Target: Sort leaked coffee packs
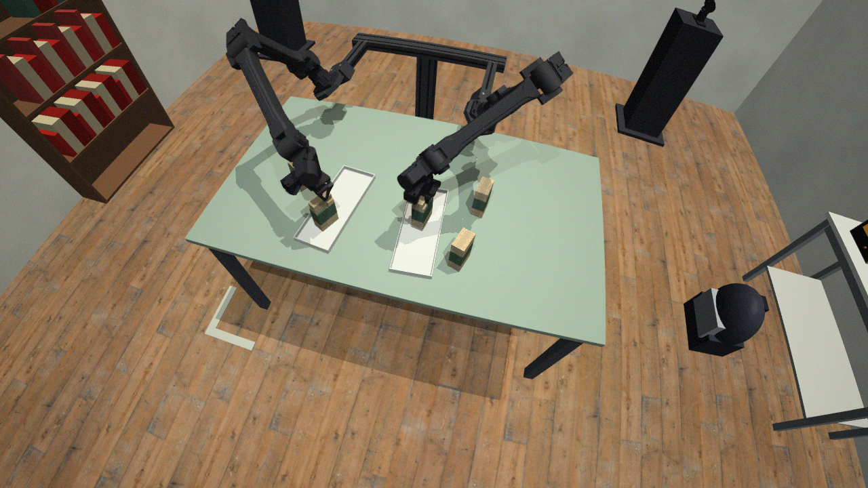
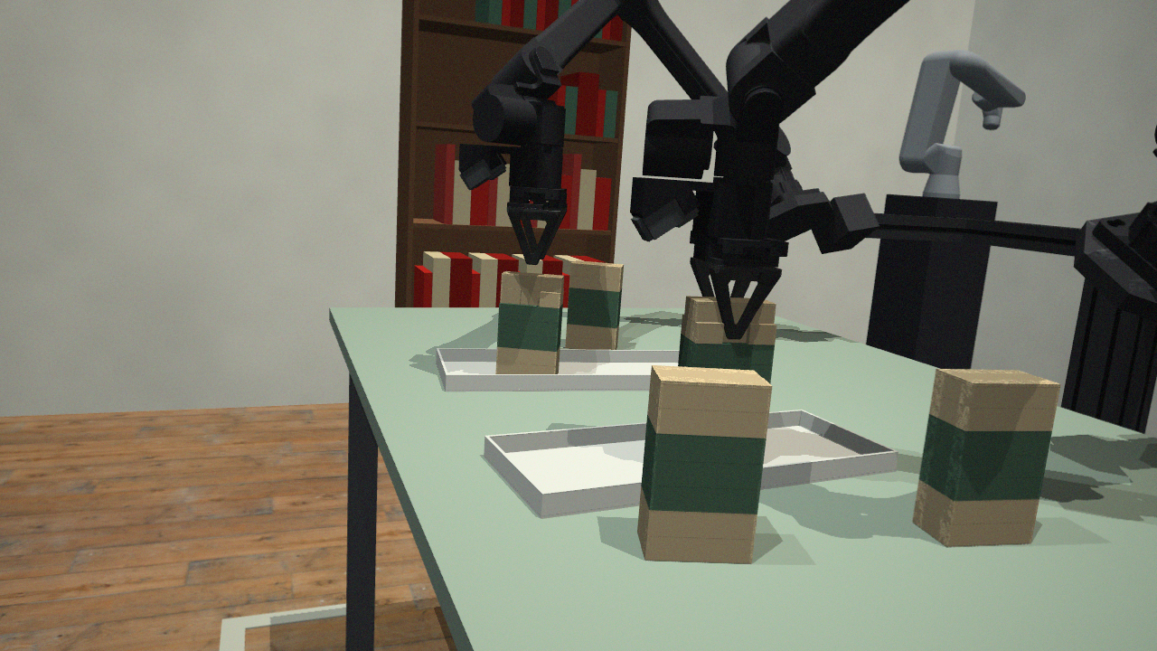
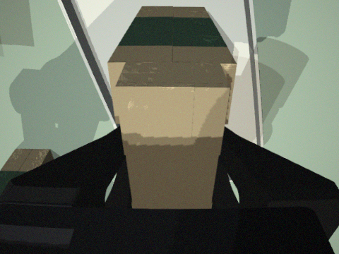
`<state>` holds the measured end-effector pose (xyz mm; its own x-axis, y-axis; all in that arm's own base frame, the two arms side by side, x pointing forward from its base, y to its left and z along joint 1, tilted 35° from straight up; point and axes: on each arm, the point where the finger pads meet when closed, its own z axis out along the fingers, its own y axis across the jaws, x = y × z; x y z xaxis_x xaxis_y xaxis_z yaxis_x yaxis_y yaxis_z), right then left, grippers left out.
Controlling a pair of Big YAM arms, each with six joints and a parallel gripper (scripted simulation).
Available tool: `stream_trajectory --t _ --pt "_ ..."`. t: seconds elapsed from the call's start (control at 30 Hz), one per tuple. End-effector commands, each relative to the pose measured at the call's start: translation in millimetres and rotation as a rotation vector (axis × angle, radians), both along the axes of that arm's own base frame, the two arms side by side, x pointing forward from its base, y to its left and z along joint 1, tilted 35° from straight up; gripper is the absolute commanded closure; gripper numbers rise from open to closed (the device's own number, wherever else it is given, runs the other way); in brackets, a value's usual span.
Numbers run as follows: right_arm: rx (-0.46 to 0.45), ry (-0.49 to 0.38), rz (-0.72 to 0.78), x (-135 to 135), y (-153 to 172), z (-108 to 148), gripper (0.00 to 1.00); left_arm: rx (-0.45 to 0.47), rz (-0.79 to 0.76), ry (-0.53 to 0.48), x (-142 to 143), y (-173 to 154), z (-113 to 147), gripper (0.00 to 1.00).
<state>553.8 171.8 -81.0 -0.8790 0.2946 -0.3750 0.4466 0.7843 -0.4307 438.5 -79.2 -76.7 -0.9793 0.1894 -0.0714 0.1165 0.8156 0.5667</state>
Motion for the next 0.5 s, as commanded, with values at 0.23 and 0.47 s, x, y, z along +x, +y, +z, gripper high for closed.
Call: stream_trajectory --t 0.23,0.47 --pt "-0.009 0.009 -0.040 -3 6 21 0.24 0.003 0.005 0.004 3 15 -13 0.77" --pt "-0.003 -0.001 -0.015 -3 22 24 0.24 0.002 0.005 0.000 7 17 -18 0.77"
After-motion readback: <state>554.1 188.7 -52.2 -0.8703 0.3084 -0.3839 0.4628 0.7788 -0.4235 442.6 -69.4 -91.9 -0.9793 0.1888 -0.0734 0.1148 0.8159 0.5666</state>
